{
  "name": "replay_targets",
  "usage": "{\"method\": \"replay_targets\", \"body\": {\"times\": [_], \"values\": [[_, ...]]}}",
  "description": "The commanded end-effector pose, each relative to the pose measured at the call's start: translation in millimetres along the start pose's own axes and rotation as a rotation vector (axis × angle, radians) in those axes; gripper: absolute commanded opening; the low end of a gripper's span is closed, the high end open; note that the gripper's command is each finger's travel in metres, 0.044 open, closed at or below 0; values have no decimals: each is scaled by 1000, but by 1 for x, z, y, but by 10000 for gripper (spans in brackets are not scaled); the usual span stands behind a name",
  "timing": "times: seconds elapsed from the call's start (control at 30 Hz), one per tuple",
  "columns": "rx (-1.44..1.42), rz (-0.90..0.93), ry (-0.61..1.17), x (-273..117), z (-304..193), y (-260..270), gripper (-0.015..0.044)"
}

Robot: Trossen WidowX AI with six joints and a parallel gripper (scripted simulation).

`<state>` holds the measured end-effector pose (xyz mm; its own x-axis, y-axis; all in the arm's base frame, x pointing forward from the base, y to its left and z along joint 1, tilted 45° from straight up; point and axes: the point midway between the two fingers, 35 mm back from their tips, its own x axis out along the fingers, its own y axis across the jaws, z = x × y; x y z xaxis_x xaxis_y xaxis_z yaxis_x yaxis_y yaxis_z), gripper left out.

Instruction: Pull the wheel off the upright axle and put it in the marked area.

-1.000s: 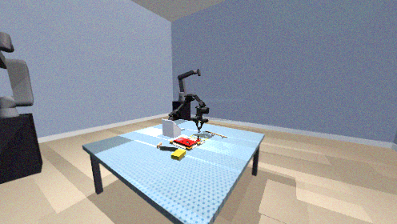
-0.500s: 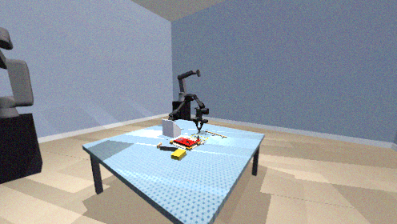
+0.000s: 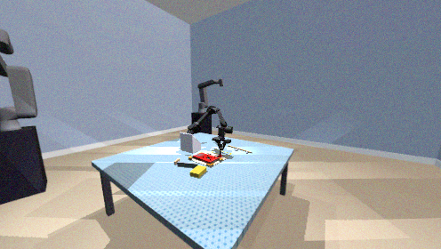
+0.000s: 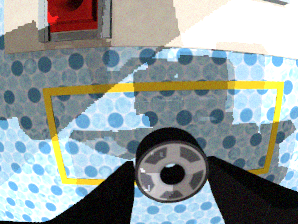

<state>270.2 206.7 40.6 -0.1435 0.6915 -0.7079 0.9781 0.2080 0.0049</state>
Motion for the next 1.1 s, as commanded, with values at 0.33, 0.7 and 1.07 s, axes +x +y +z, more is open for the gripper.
{"method": "replay_targets", "body": {"times": [0.33,0.7,1.07], "values": [[2,-9,6,29,-1,-5,105],[3,-7,1,6,-1,-3,300],[10,0,-15,-45,18,-28,431]]}}
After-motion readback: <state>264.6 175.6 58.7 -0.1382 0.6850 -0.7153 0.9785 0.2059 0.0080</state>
